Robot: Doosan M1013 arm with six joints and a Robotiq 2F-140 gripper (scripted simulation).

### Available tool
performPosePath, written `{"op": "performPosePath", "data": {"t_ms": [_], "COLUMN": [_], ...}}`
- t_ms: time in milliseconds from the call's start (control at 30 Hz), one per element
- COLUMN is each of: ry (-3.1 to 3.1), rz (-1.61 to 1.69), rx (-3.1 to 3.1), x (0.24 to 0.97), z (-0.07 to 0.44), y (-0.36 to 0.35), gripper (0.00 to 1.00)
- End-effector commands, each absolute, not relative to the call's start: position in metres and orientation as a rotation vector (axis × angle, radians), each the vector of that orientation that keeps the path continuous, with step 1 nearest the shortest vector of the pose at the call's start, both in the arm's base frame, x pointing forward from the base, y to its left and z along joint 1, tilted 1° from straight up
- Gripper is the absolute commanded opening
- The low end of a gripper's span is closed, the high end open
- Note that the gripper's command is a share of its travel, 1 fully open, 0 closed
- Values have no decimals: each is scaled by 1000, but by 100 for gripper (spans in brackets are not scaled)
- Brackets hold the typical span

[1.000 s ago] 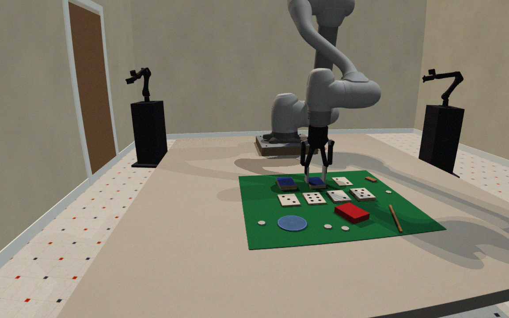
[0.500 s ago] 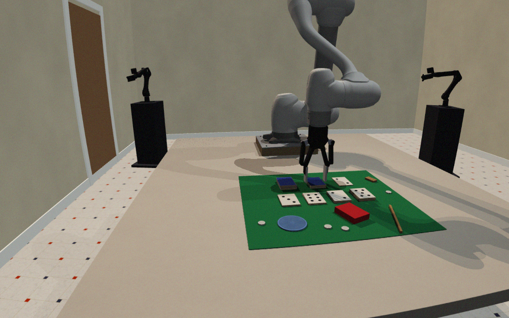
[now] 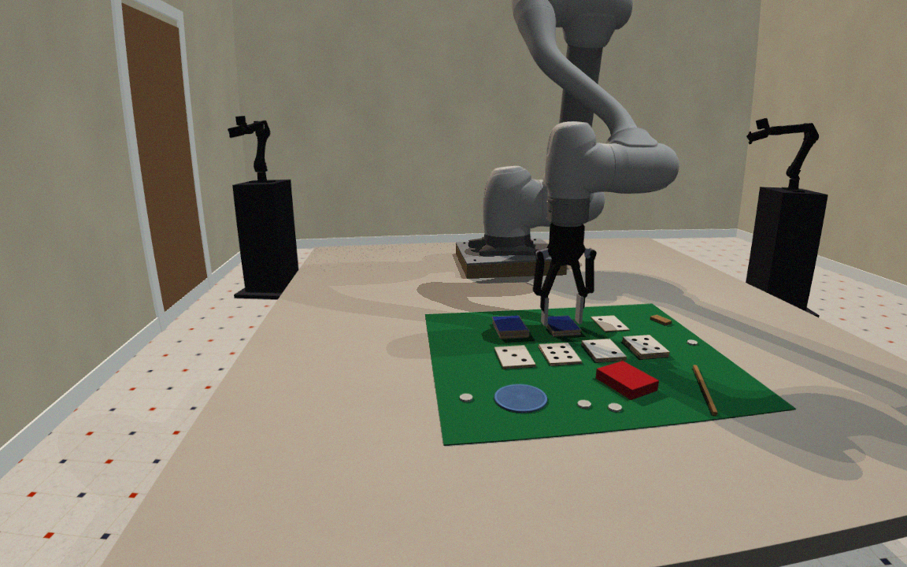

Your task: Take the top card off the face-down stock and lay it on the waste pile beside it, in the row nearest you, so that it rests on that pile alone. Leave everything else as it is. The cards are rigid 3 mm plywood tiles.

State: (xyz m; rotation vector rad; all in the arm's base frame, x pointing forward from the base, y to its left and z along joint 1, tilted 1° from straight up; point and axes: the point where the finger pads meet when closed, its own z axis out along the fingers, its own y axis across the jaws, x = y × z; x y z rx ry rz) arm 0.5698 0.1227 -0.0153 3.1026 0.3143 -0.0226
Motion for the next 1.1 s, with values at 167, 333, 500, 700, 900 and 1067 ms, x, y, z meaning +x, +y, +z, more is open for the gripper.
{"op": "performPosePath", "data": {"t_ms": [167,333,500,700,900,1067], "ry": [314,314,314,314,314,314], "rz": [-19,-19,-19,-19,-19,-19], "rx": [3103,3103,3103,3103,3103,3103], "x": [570,570,570,570,570,571], "z": [-18,-18,-18,-14,-3,18], "y": [124,124,124,124,124,125], "gripper": [50,50,50,50,50,50]}}
